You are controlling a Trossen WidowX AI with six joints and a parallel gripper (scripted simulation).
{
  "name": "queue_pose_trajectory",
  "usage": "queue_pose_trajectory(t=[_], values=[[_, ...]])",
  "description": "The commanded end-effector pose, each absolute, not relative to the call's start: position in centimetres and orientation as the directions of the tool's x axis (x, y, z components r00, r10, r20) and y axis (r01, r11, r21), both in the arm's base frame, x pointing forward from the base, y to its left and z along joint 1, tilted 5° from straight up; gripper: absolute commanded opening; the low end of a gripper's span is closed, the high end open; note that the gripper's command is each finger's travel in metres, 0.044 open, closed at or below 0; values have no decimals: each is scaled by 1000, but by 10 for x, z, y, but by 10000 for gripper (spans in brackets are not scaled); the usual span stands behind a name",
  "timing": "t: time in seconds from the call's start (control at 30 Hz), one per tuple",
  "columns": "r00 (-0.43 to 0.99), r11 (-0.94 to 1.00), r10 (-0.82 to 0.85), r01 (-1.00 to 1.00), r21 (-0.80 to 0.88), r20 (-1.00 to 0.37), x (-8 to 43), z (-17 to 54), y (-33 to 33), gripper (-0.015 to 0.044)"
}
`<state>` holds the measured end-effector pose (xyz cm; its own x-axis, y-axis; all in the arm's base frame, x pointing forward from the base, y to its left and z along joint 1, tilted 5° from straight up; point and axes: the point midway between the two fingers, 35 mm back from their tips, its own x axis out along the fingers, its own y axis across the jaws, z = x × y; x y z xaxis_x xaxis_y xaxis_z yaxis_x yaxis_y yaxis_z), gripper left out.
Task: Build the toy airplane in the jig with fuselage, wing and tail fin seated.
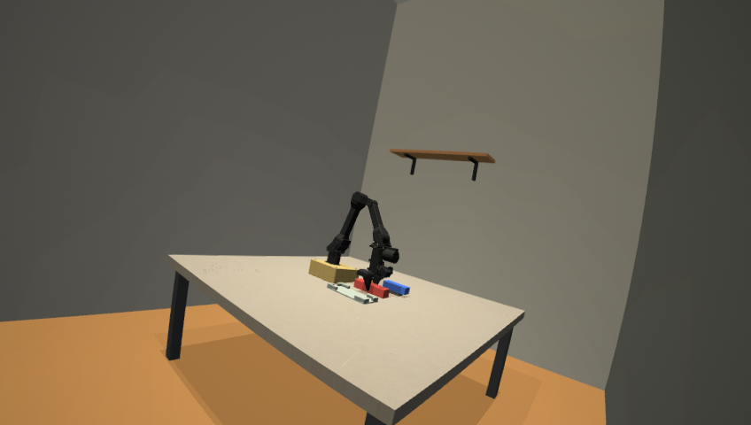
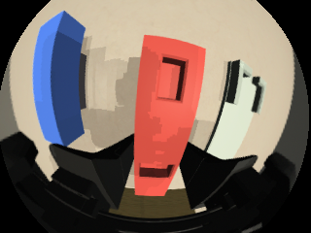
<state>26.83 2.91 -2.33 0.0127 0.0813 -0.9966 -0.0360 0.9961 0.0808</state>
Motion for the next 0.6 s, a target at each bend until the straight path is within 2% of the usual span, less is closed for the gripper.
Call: queue_pose_trajectory(t=[0.0,0.07,0.27,0.57], values=[[14,996,85,-33,85,-996,268,-24,30,170],[14,996,85,-33,85,-996,268,-24,30,157],[9,996,85,-32,85,-996,269,-19,29,0],[5,996,85,-32,84,-996,273,5,26,0]])
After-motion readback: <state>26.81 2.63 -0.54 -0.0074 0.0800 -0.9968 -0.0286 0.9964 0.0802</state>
